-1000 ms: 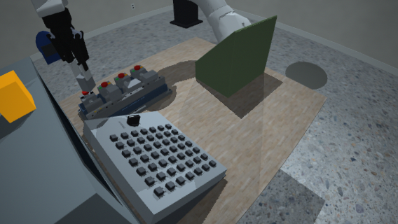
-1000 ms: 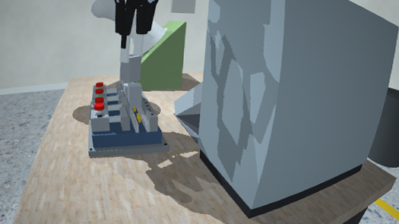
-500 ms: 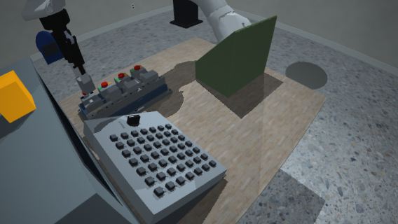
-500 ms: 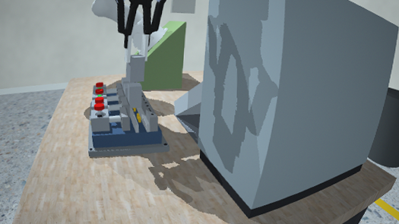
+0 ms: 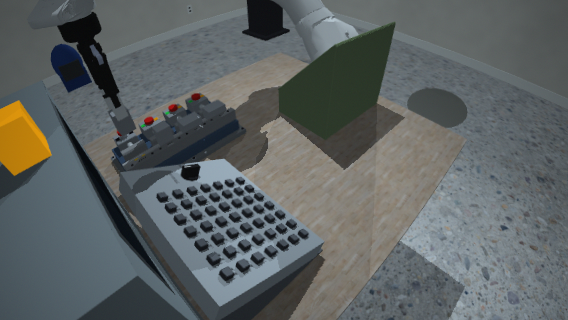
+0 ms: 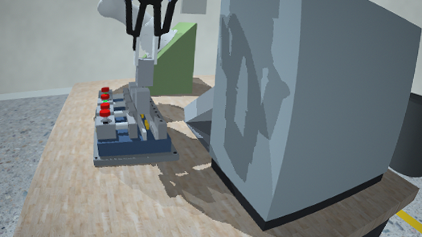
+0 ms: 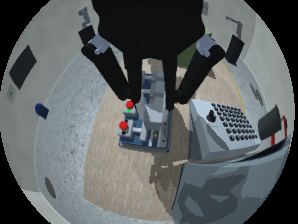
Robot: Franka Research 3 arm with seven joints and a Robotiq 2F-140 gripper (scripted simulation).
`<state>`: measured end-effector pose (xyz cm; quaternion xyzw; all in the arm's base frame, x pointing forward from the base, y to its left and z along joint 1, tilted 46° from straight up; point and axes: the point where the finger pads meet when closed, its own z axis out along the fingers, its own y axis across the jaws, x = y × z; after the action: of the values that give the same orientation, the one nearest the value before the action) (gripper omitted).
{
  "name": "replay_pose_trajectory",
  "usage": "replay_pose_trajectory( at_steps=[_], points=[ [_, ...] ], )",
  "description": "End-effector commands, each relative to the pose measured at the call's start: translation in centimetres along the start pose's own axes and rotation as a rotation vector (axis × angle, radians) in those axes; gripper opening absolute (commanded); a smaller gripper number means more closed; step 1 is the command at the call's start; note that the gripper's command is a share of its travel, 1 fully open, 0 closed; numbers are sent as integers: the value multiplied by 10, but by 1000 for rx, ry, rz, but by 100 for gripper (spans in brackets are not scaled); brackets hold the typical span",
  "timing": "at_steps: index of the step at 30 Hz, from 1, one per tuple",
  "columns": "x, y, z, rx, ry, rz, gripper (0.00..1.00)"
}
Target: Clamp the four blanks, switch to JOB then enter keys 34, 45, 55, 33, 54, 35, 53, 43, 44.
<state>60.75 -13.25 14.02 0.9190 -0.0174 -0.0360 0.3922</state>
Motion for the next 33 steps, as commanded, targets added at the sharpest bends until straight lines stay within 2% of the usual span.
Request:
replay_pose_trajectory(
  at_steps=[1, 33],
  points=[
    [2, -3, -2, 5, 8, 34, 0],
    [3, -5, -4, 5, 8, 48, 0]
  ],
)
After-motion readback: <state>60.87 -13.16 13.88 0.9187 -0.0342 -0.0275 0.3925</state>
